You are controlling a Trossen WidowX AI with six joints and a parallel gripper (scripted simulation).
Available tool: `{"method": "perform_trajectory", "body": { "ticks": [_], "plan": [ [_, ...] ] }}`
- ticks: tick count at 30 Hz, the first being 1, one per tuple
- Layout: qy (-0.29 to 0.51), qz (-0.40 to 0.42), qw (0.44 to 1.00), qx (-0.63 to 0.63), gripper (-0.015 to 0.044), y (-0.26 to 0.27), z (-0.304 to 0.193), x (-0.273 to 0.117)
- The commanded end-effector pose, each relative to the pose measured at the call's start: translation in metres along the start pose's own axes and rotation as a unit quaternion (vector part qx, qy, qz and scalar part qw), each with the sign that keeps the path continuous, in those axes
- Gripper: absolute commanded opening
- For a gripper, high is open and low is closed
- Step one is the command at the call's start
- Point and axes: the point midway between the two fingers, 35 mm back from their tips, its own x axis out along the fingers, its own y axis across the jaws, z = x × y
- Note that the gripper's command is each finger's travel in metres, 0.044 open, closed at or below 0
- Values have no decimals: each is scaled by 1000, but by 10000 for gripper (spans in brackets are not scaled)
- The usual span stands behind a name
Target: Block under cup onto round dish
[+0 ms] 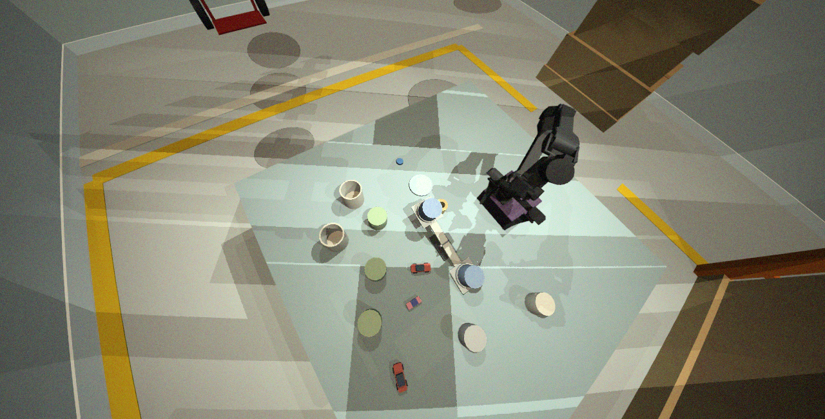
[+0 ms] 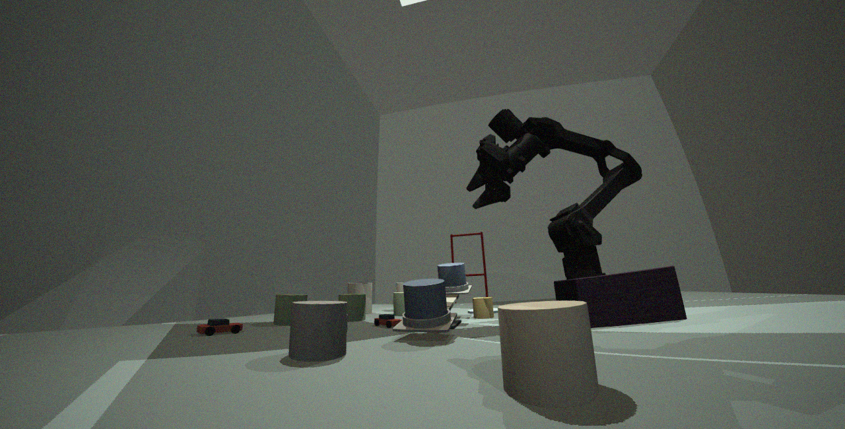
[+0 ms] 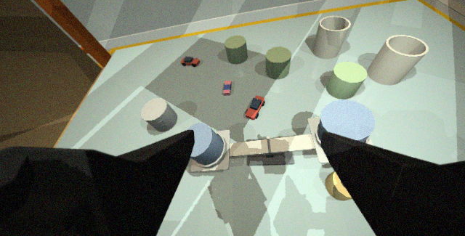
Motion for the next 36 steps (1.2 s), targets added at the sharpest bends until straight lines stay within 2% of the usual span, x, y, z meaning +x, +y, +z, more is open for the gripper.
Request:
{"method": "perform_trajectory", "body": {
  "ticks": [1, 9, 18, 36],
  "plan": [
    [34, -33, 998, -41, 440, -16, -20, 4],
    [54, -43, 995, -66, 440, -20, -27, 6],
    [122, -20, 972, -198, 440, 0, -15, 22],
    [242, 69, 863, -438, 440, 45, -6, 74]
  ]
}}
